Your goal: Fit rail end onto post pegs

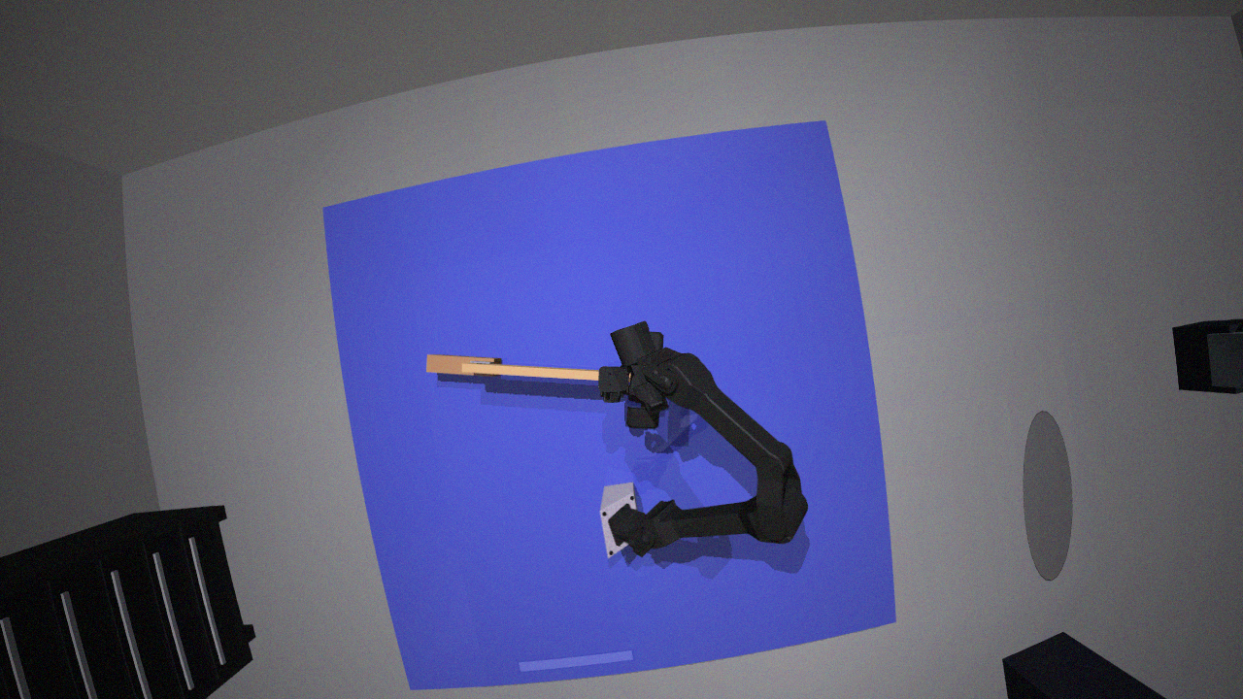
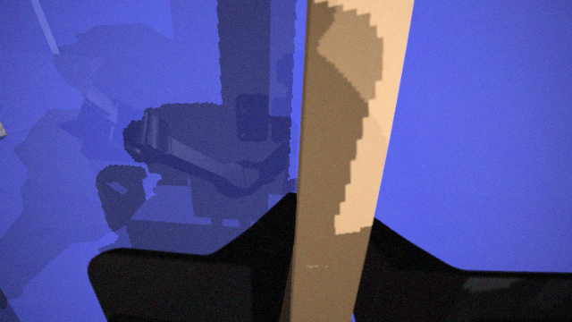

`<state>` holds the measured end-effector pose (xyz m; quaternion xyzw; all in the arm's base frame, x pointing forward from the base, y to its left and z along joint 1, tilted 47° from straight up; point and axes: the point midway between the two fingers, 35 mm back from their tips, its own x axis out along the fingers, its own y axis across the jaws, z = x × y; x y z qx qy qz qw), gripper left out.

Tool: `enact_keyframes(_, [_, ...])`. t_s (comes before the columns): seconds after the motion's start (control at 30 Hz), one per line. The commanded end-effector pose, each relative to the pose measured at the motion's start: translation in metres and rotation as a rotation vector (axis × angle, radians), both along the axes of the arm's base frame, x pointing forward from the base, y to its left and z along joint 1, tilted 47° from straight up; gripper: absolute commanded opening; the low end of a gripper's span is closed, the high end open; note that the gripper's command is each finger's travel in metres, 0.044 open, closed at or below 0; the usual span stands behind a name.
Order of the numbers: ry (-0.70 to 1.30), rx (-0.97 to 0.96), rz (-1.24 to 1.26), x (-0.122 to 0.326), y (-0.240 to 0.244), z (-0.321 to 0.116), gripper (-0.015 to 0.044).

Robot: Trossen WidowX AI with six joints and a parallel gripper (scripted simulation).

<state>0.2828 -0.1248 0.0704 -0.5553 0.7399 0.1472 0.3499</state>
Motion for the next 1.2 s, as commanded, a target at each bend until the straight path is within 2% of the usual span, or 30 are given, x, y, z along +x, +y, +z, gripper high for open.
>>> enact_keyframes(0.0, [-0.002, -0.005, 0.006, -0.0003, -0.0001, 0.0033, 0.0000])
enact_keyframes(0.77, [-0.002, -0.006, 0.006, -0.0028, -0.0046, 0.0084, 0.0000])
enact_keyframes(1.17, [-0.002, -0.003, 0.000, -0.0025, -0.0044, 0.0055, 0.0315])
